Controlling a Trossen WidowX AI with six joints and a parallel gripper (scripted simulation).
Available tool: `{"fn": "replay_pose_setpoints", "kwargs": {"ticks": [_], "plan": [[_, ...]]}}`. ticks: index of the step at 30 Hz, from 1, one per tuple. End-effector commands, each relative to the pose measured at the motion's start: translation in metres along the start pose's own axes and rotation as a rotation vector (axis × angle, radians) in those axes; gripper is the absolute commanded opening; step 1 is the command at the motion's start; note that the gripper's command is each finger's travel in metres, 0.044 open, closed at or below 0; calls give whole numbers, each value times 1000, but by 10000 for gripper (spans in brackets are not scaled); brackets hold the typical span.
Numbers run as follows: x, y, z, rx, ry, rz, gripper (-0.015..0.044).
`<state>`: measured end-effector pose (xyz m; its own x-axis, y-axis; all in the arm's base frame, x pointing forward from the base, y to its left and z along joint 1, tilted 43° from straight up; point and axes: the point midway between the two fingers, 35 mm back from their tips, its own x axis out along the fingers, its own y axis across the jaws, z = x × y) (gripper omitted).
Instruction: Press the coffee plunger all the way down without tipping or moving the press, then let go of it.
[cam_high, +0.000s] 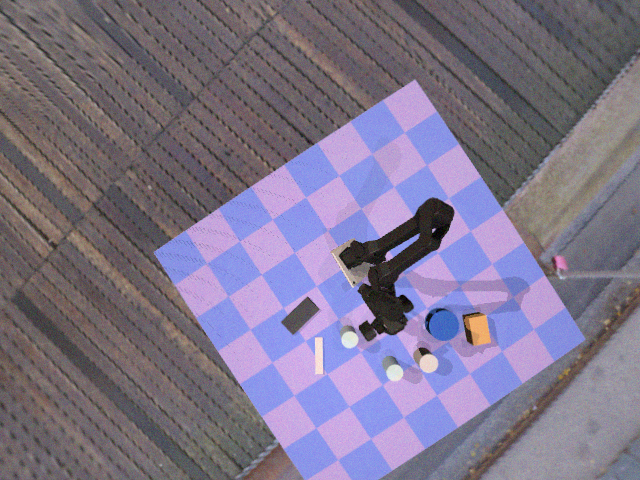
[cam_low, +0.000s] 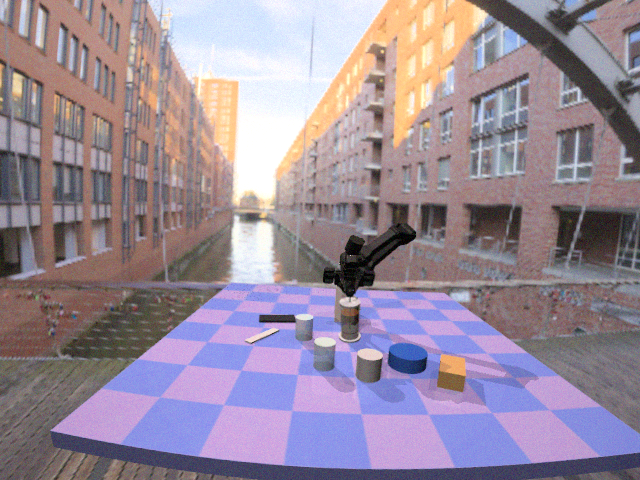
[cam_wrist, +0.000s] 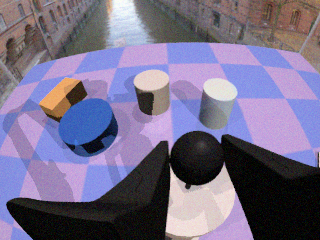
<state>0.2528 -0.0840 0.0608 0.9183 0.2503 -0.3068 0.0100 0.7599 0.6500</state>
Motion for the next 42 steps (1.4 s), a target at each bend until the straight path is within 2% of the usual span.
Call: {"fn": "replay_pose_setpoints", "kwargs": {"ticks": [1,32,42], "plan": [[3,1,-10,33,25,5,125],[4,-2,-3,17,9,3,125],[4,-2,-3,17,9,3,387]]}}
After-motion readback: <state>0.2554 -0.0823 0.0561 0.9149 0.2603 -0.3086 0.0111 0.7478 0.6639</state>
